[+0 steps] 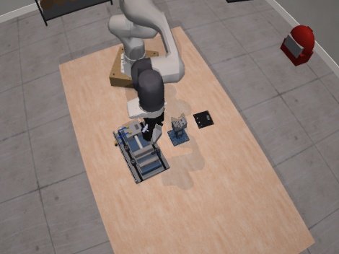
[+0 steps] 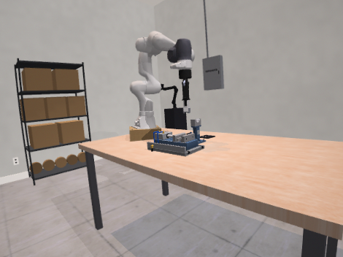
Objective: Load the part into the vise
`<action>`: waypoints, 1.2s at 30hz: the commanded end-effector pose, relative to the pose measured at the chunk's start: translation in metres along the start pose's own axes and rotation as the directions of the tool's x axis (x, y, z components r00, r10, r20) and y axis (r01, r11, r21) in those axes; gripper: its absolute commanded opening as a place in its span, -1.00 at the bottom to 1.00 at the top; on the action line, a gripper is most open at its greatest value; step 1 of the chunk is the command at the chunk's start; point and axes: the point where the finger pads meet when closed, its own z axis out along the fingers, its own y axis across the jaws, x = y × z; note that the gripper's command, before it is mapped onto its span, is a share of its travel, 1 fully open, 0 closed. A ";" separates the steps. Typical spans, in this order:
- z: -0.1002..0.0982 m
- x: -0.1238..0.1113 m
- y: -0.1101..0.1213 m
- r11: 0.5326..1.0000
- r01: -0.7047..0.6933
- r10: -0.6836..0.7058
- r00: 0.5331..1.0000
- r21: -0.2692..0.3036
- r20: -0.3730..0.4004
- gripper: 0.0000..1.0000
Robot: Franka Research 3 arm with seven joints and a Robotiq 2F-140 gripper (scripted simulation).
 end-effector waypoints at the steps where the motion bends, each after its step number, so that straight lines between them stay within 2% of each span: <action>1: -0.002 0.005 -0.014 0.985 -0.173 0.173 0.985 0.009 -0.006 -1.00; 5: -0.003 0.007 -0.020 0.979 -0.205 0.205 0.979 0.009 -0.004 -1.00; 19: -0.006 0.026 -0.062 0.893 -0.451 0.450 0.893 0.009 0.020 -1.00; 36: -0.008 0.031 -0.073 0.861 -0.509 0.509 0.861 0.008 0.027 -1.00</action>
